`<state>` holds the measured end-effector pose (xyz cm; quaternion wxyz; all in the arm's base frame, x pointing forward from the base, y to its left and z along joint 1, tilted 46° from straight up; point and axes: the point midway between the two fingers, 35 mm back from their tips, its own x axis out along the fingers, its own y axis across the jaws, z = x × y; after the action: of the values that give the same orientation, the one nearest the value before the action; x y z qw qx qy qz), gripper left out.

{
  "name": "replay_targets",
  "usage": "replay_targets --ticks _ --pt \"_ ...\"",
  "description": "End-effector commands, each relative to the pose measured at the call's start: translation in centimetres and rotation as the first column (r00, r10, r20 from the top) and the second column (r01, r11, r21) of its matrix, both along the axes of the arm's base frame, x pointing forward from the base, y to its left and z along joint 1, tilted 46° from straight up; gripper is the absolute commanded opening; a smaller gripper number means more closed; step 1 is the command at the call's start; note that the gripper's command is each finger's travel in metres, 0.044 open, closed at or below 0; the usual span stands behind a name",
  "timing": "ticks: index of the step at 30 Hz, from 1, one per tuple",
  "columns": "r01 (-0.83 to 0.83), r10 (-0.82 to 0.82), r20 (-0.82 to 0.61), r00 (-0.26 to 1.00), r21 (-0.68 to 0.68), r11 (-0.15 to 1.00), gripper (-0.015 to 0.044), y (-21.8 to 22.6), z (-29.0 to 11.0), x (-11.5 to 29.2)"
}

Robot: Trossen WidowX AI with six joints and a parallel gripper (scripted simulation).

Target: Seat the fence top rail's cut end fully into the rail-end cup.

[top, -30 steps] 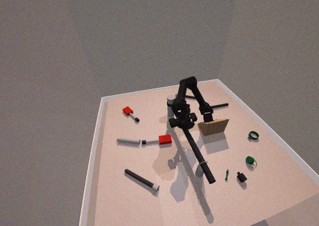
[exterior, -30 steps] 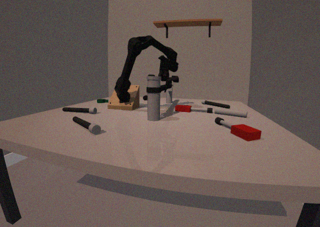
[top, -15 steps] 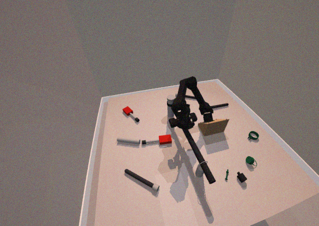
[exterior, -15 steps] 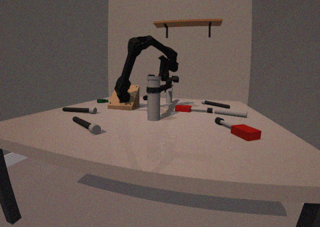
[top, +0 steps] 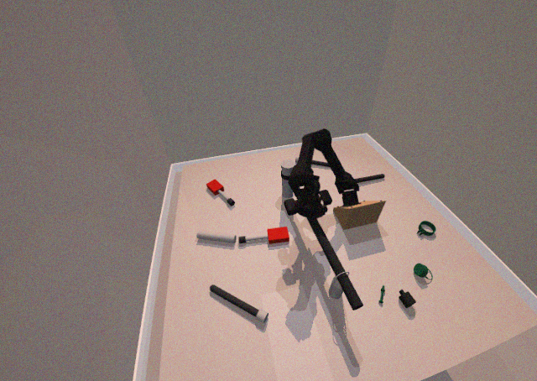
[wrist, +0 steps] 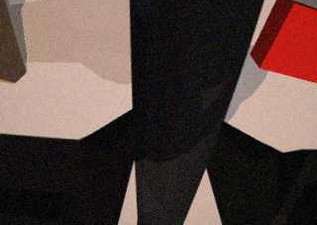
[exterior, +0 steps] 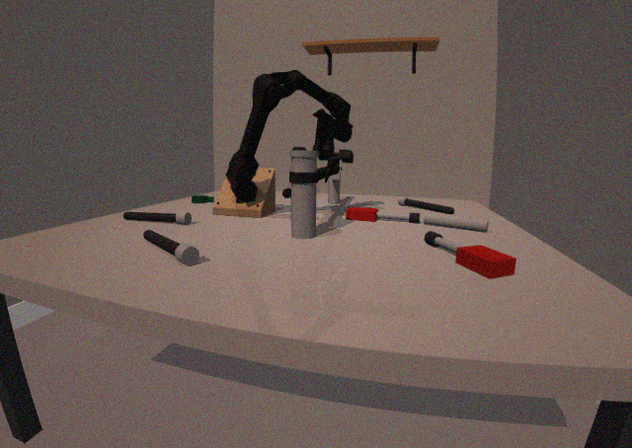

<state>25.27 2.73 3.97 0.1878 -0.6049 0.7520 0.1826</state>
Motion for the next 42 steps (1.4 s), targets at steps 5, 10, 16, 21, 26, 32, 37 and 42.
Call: replay_targets --ticks 5,10,16,21,26,32,37,42 --pt "-0.009 0.009 -0.002 1.000 -0.012 1.000 0.0000 -0.10 0.73 0.18" --pt "-0.009 0.009 -0.002 1.000 -0.012 1.000 0.0000 -0.06 0.79 0.23" --pt "-0.009 0.009 -0.002 1.000 -0.012 1.000 0.0000 -0.05 0.87 0.28" --pt "-0.009 0.009 -0.002 1.000 -0.012 1.000 0.0000 -0.02 0.82 0.33" --pt "0.002 -0.002 -0.010 1.000 -0.009 1.000 0.0000 -0.11 0.49 0.01" --pt "0.002 -0.002 -0.010 1.000 -0.009 1.000 0.0000 -0.21 0.60 0.02" --pt "0.002 -0.002 -0.010 1.000 -0.009 1.000 0.0000 -0.50 0.91 0.05" --pt "0.002 -0.002 -0.010 1.000 -0.010 1.000 0.0000 -0.70 1.29 0.13"
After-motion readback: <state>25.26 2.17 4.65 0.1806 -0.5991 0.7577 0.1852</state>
